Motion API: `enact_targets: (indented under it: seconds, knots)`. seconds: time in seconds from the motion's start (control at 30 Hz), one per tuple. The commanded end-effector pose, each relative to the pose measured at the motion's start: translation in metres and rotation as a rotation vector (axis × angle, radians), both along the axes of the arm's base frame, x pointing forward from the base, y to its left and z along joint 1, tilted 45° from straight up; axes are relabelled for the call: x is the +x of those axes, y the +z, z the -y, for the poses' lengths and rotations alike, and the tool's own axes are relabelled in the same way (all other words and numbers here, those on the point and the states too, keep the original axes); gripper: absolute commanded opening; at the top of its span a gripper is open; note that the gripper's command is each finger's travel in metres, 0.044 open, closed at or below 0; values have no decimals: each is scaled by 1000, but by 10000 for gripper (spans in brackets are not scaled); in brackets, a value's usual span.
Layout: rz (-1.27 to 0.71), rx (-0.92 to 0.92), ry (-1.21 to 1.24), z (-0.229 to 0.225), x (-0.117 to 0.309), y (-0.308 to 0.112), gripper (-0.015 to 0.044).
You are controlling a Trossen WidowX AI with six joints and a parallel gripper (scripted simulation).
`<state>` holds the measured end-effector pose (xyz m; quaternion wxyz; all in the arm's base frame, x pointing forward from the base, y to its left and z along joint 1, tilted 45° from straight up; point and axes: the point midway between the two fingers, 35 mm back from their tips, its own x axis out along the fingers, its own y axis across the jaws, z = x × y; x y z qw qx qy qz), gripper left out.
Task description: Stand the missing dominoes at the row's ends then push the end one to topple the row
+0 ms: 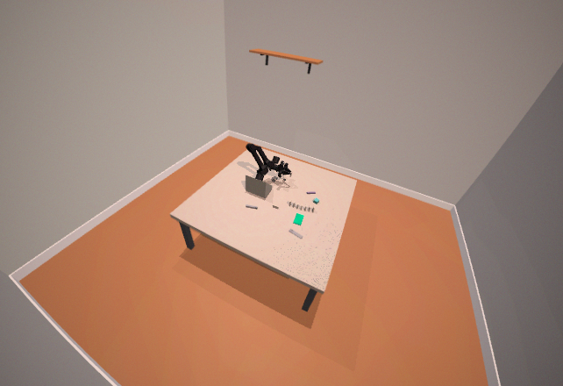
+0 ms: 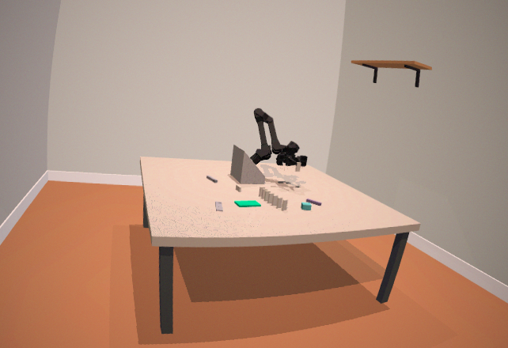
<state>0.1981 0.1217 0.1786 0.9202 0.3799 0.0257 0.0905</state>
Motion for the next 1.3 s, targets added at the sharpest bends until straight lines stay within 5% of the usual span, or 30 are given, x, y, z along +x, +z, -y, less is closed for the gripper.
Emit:
enact_targets:
  seconds: [0.0,1.27]
  knots:
    - [-5,9,-5,-4,1,-1,107]
    - [-42,17,-2,-45,2,-30,107]
